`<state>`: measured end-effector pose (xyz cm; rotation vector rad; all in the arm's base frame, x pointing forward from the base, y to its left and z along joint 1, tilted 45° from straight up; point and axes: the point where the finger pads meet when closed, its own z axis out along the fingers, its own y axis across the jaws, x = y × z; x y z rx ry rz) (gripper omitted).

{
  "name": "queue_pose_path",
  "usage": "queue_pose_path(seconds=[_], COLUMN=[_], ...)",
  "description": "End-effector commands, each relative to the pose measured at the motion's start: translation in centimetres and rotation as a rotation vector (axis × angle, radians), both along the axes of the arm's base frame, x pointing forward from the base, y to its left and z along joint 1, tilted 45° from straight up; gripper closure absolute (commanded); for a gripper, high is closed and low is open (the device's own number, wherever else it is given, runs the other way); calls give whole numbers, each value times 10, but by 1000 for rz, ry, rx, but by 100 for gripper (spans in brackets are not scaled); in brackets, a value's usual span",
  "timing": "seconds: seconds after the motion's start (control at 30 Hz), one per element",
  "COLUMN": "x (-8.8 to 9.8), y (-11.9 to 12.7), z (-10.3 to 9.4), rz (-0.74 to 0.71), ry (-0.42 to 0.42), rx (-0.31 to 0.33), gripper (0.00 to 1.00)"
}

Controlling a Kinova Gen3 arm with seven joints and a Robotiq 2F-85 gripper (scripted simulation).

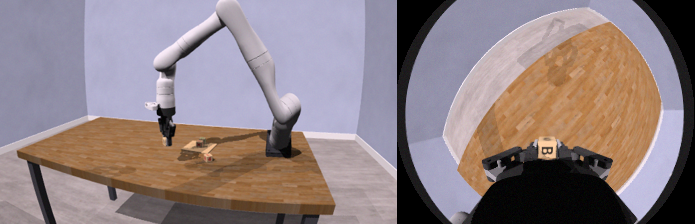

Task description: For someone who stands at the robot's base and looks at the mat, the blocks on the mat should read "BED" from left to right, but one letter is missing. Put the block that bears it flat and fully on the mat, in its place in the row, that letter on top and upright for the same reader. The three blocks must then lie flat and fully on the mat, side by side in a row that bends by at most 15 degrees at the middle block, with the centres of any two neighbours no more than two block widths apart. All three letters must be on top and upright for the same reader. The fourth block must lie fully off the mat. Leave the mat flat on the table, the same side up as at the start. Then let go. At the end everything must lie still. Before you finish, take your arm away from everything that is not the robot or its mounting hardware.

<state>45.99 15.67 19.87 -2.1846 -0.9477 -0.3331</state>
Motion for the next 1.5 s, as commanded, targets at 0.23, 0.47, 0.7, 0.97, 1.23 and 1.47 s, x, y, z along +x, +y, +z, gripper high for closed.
queue_pose_path(seconds=[0.23,0.47,0.7,0.97,1.23,1.47], x=[1,-2,-9,-30,-48,-60], y=[-3,-23,-52,-106,-137,-153], z=[-1,-17,-43,-92,-122,-140], rz=[0,53,138,319,440,516], ry=[-5,-54,-131,-305,-432,-518], rx=[-1,-4,-4,8,21,30], gripper=[74,74,74,74,74,74])
